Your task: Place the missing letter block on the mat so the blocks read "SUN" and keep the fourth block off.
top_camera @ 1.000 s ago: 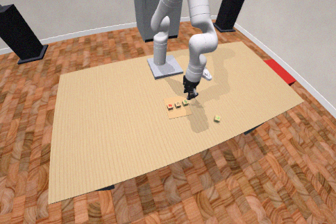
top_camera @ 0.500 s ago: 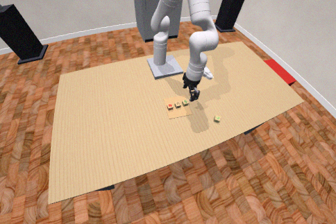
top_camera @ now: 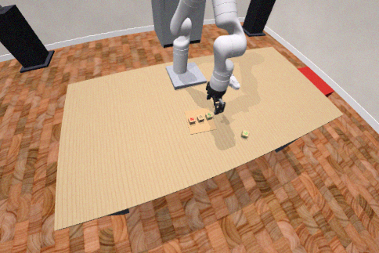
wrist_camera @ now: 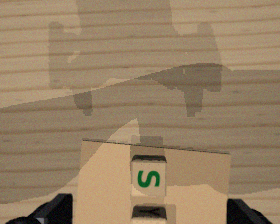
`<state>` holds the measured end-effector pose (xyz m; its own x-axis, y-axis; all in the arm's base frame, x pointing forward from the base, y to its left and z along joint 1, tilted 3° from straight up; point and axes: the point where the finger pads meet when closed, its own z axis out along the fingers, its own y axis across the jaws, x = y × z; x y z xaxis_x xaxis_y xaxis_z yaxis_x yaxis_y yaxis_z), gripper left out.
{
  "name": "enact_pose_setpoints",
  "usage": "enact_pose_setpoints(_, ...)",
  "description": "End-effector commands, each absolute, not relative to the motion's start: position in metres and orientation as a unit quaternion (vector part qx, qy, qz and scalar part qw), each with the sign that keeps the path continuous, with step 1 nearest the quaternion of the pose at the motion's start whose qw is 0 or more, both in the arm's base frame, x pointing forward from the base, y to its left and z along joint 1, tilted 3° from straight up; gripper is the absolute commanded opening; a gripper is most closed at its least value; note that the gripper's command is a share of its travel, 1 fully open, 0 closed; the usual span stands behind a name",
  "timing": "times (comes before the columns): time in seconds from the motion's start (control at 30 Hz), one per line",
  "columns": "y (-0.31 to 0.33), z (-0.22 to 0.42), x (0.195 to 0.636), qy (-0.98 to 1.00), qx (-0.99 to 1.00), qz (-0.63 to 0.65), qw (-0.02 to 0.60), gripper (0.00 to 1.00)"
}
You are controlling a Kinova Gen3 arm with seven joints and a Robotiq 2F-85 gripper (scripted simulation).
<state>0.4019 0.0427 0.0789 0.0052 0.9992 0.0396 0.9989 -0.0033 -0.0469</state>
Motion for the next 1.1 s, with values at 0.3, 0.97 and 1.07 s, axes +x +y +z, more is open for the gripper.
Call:
enact_pose_setpoints(0.3, 0.041, 0.117, 0.404, -0.705, -0.708, 0.001, 0.03, 1.0)
enact_pose_setpoints(0.97, 0.039, 0.165, 0.406, -0.705, -0.708, 0.001, 0.03, 1.0)
enact_pose_setpoints(1.07, 0.039, 0.165, 0.406, -0.705, -0.708, 0.001, 0.03, 1.0)
